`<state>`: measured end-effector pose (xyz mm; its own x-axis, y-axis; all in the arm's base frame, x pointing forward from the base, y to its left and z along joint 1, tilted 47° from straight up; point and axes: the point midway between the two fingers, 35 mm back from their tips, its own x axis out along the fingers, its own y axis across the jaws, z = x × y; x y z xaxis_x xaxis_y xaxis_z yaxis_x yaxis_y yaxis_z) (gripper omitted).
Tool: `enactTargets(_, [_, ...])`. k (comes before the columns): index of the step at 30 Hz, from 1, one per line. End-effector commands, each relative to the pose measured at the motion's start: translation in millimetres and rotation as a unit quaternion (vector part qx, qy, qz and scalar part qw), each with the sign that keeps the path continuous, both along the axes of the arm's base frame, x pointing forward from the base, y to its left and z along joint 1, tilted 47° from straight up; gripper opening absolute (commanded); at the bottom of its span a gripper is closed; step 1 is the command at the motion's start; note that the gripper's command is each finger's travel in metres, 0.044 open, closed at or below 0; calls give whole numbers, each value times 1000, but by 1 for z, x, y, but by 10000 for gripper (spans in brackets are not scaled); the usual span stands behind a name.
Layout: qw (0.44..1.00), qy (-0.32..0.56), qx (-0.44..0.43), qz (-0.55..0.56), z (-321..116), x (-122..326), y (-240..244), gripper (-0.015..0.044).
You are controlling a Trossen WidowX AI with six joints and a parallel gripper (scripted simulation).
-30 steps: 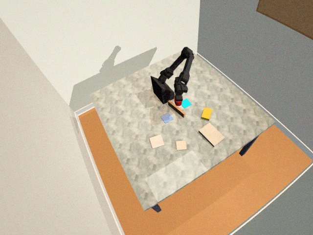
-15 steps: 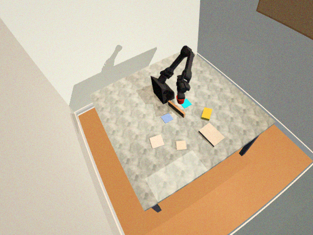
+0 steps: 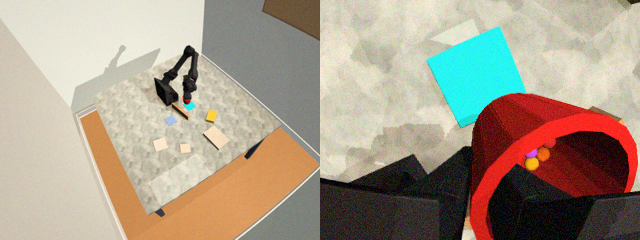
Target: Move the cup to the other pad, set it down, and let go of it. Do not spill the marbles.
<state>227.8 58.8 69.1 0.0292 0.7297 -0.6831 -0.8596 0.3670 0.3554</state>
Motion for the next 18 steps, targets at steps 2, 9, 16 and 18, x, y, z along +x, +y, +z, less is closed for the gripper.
enactTargets(2, [1000,1,2,-1,8,-3,7,0])
enactTargets(9, [1000,1,2,-1,17,-6,16,0])
enactTargets(16, [1000,1,3,-1,25,-9,24,0])
enactTargets(18, [1000,1,3,-1,25,-9,25,0])
